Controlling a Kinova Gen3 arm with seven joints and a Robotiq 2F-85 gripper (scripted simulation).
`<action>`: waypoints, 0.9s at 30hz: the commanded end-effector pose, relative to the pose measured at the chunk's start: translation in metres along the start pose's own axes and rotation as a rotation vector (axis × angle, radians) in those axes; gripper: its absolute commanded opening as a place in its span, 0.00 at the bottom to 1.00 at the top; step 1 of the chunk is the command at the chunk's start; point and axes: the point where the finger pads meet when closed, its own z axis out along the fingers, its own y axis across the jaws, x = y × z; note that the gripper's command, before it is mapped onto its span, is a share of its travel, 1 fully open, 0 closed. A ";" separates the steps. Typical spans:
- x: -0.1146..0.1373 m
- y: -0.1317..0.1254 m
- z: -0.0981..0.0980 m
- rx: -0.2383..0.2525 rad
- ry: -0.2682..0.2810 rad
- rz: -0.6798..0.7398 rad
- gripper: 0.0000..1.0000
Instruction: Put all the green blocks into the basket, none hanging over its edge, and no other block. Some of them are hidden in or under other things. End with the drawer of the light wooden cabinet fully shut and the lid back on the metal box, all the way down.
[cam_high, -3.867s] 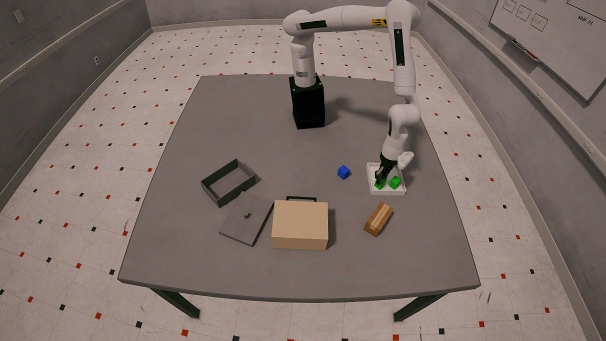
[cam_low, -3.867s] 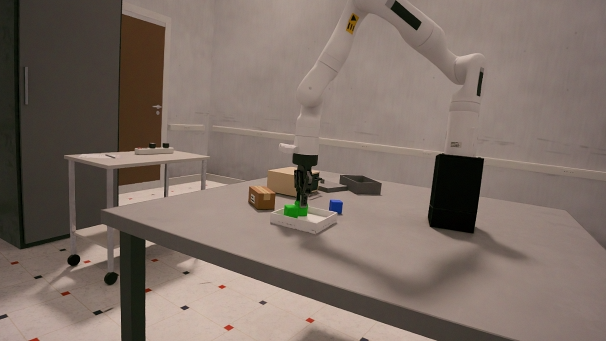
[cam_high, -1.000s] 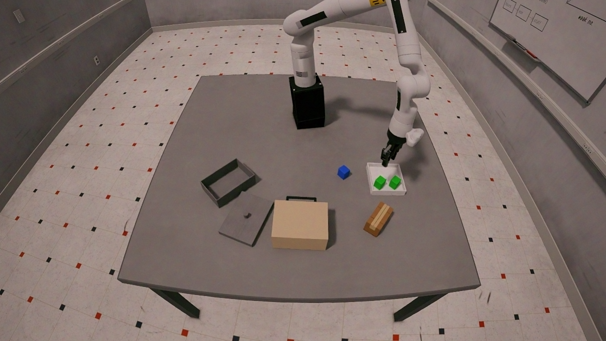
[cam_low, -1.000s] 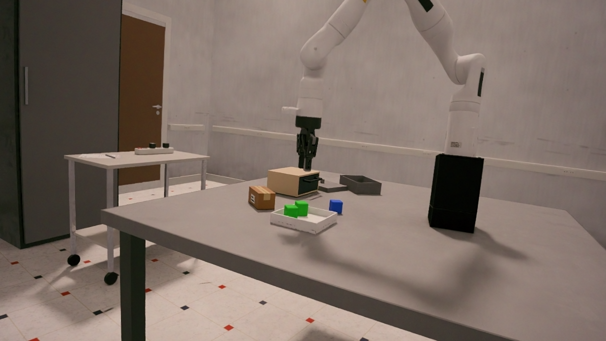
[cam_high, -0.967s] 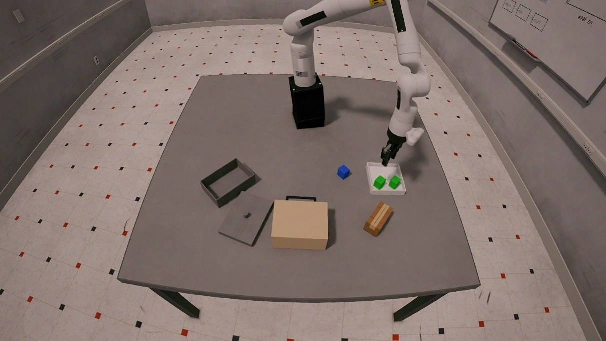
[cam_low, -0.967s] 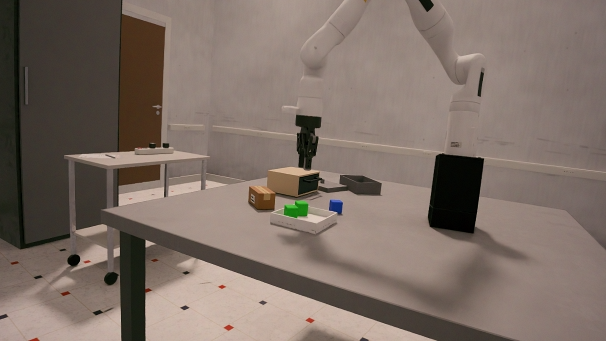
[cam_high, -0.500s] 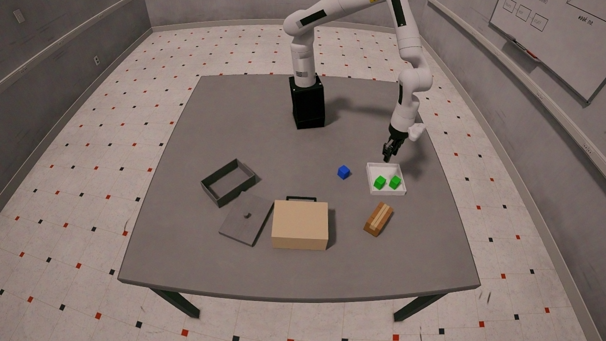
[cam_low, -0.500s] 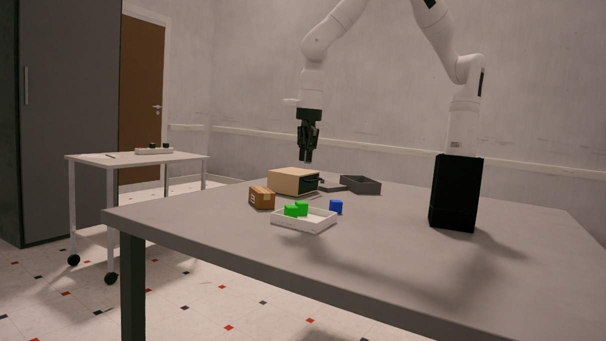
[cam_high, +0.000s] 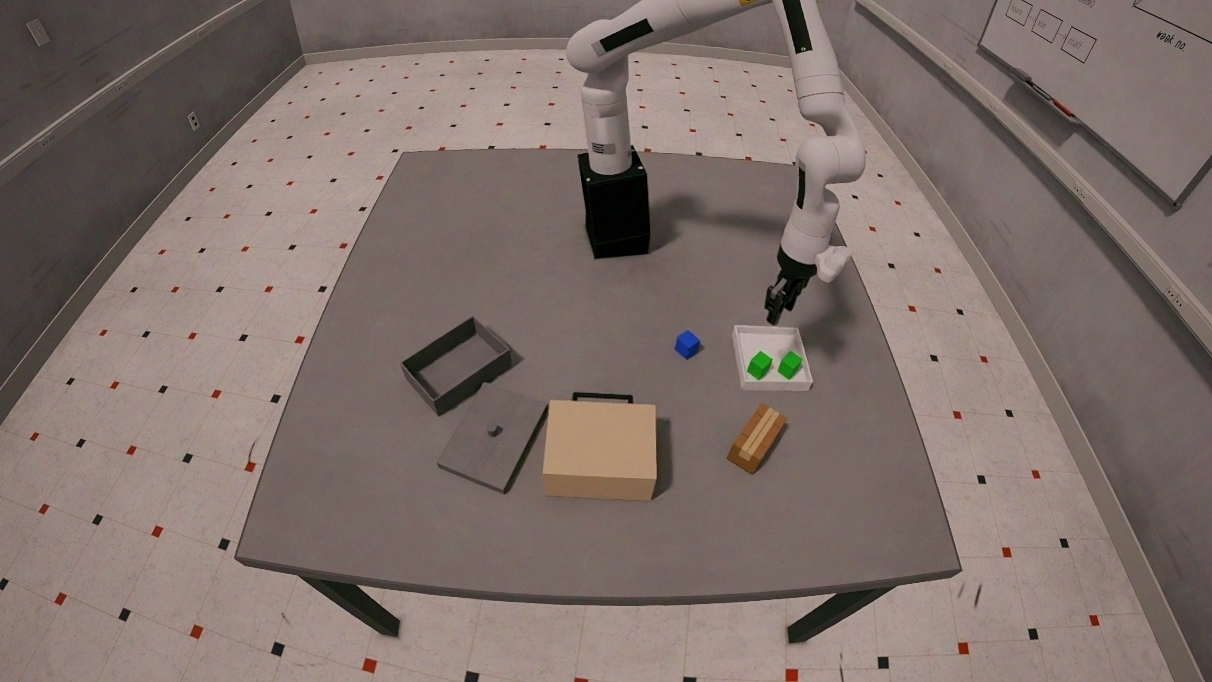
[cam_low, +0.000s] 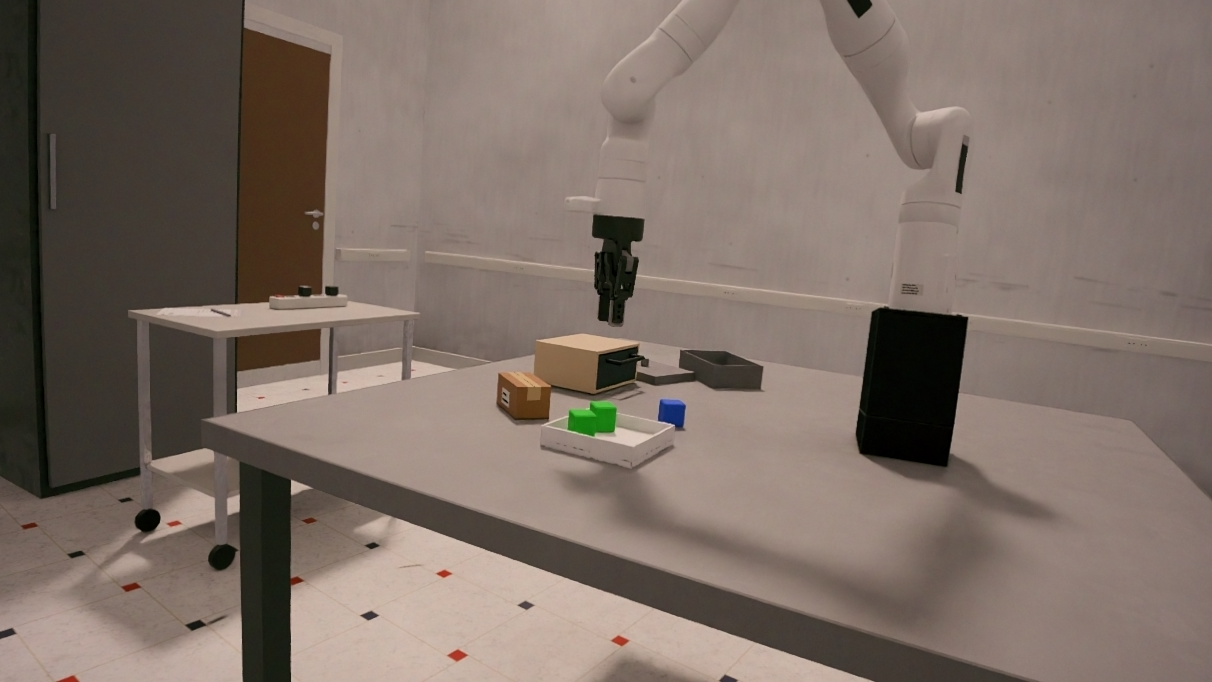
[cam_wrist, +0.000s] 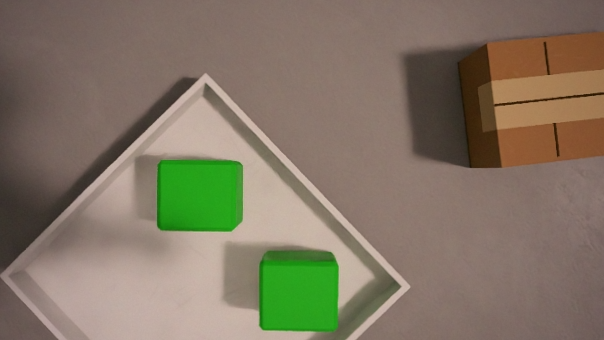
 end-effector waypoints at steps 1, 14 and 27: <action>0.001 0.001 -0.001 0.000 0.002 -0.004 0.58; 0.001 0.013 -0.001 0.002 0.001 -0.054 0.58; 0.000 0.044 0.000 0.007 0.000 -0.178 0.58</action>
